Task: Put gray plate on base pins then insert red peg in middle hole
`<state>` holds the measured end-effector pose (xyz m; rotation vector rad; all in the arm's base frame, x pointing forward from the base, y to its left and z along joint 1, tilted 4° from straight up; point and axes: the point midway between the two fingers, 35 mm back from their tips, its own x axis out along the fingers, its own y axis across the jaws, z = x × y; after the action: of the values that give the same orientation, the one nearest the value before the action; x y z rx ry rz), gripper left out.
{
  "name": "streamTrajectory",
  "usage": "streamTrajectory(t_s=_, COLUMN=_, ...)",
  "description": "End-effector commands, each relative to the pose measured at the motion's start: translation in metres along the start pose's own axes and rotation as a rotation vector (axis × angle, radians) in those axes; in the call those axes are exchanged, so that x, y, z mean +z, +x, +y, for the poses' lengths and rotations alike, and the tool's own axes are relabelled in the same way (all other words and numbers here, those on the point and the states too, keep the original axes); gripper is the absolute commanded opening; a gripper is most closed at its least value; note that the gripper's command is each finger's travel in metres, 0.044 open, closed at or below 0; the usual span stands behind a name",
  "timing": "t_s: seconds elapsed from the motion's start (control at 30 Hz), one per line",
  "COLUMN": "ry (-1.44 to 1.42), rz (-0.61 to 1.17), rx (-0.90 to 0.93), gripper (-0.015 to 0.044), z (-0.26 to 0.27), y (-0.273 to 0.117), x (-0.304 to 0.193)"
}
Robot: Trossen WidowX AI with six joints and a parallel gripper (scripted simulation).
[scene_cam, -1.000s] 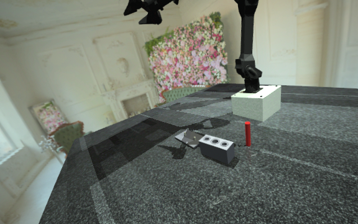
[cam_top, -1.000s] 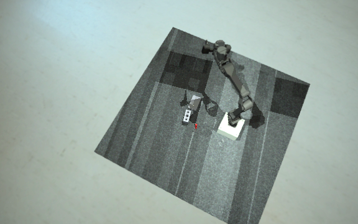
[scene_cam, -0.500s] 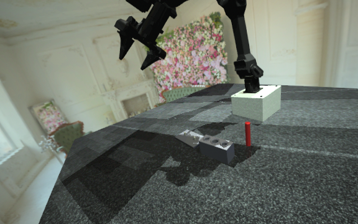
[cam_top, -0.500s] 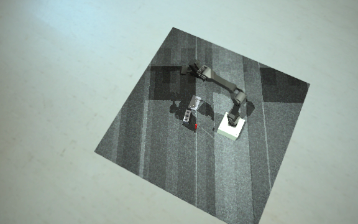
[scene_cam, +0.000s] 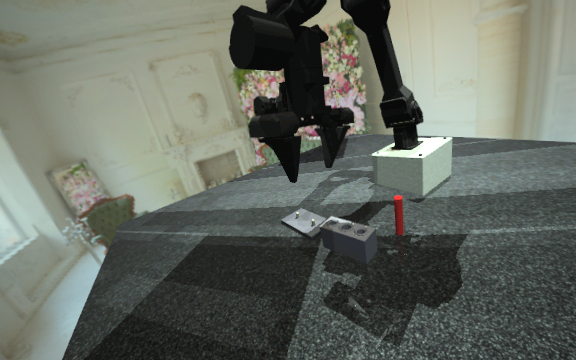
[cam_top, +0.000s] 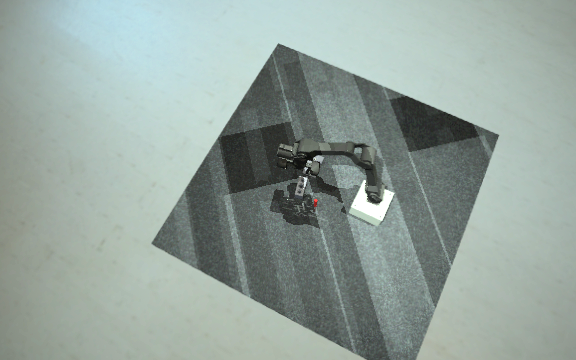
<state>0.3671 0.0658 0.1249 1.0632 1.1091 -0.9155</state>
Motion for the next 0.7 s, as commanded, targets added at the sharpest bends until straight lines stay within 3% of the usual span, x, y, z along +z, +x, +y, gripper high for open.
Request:
streamTrajectory(t_s=0.0, ry=0.043, rz=0.031, rx=-0.131, gripper=0.0440, z=-0.024, y=0.015, x=-0.032)
streamTrajectory(t_s=0.2, ry=0.045, rz=0.031, rx=-0.138, gripper=0.0440, z=-0.025, y=0.018, x=-0.034)
streamTrajectory(t_s=0.37, ry=0.045, rz=0.031, rx=-0.138, gripper=0.0440, z=-0.034, y=0.077, x=-0.034)
streamTrajectory(t_s=0.67, ry=0.045, rz=0.031, rx=-0.138, gripper=0.0440, z=-0.037, y=0.087, x=-0.031)
